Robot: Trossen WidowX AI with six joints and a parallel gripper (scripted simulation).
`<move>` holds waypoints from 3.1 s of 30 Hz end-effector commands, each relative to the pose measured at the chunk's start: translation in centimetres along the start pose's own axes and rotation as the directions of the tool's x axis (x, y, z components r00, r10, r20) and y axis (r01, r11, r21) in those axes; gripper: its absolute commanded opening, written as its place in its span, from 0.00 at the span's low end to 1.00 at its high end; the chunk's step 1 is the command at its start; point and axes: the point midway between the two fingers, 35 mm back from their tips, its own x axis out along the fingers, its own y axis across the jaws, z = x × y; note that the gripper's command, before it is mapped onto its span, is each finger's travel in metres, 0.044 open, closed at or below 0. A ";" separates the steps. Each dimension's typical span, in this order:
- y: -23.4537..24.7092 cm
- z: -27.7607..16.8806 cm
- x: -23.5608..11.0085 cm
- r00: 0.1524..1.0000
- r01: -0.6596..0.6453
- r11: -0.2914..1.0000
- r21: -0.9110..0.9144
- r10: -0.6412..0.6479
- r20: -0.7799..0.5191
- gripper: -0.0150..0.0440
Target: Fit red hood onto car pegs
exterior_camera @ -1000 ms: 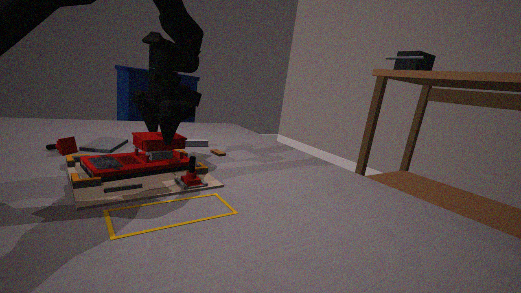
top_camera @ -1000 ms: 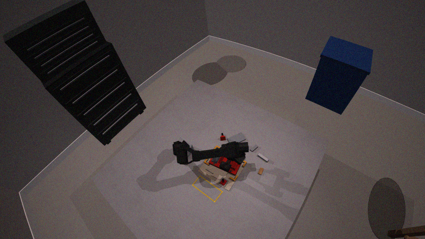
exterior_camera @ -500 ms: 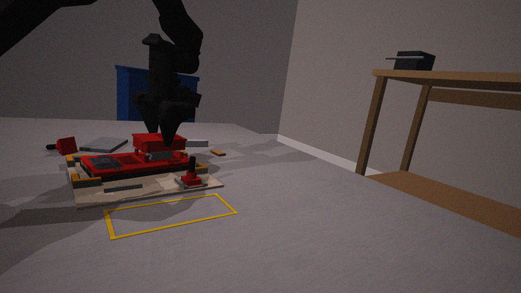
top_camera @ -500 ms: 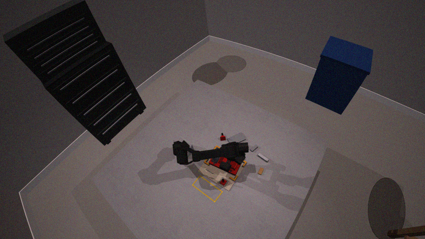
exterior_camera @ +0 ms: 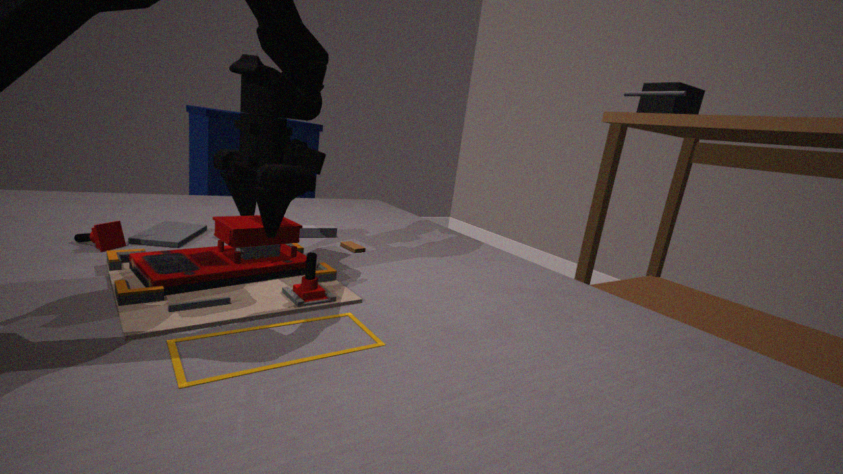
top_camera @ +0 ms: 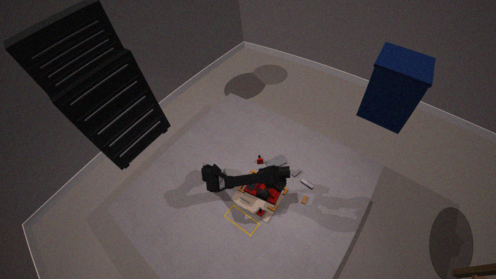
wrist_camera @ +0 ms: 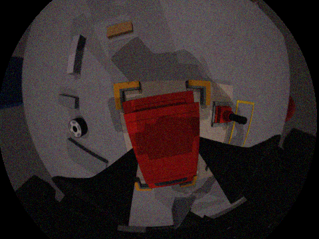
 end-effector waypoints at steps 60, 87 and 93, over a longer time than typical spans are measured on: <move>0.0 0.2 0.5 1.000 0.000 1.000 -0.002 0.000 0.005 0.25; 0.0 0.1 1.4 1.000 0.001 1.000 -0.003 -0.001 0.004 0.25; -0.1 0.1 1.6 1.000 0.001 1.000 -0.003 -0.001 0.004 0.25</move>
